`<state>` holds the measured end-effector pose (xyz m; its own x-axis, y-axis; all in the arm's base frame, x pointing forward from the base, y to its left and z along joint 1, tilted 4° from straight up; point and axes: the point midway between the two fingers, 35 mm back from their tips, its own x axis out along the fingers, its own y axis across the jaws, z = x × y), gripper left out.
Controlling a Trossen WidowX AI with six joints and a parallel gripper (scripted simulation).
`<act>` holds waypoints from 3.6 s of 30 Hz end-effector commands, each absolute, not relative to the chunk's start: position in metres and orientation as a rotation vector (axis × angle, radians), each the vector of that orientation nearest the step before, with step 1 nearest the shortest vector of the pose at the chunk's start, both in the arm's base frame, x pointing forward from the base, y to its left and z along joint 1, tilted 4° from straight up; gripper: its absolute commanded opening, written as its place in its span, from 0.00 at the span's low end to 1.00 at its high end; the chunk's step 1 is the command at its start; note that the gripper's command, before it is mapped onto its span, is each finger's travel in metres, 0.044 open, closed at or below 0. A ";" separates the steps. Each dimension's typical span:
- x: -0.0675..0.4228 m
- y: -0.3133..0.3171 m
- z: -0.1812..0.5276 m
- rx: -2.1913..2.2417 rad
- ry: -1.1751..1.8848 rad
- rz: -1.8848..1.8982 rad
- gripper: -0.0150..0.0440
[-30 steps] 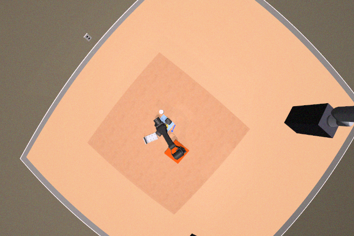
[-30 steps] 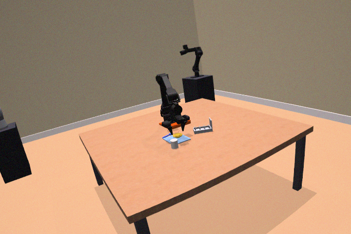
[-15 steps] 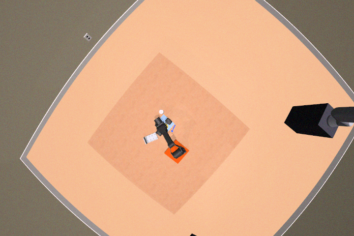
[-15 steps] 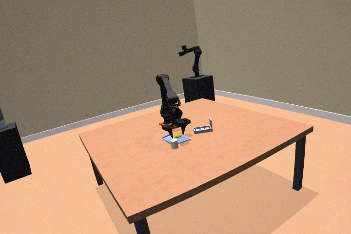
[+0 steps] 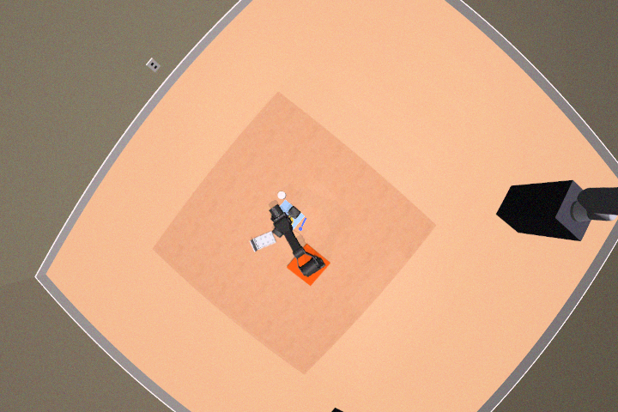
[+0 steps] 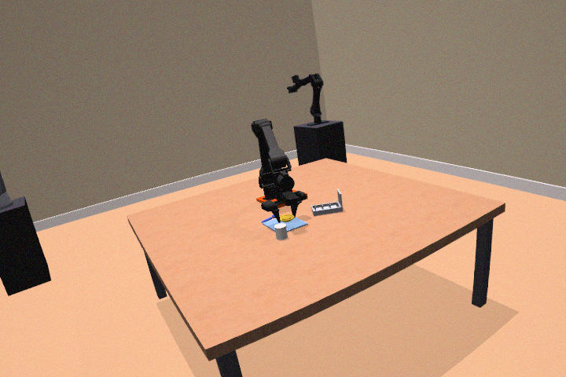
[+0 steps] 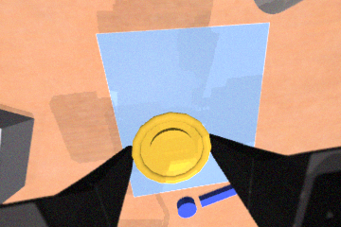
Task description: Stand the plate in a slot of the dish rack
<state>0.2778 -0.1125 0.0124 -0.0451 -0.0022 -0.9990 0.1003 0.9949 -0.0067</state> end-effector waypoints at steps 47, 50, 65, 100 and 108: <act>0.304 -0.119 0.166 0.068 1.612 -0.084 0.25; 0.304 -0.118 0.174 0.068 1.612 -0.084 0.25; 0.293 -0.051 0.185 0.302 1.591 -0.317 0.25; 0.361 -0.002 0.105 0.600 1.303 0.014 0.25; 0.379 -0.003 0.086 0.602 1.173 0.175 0.25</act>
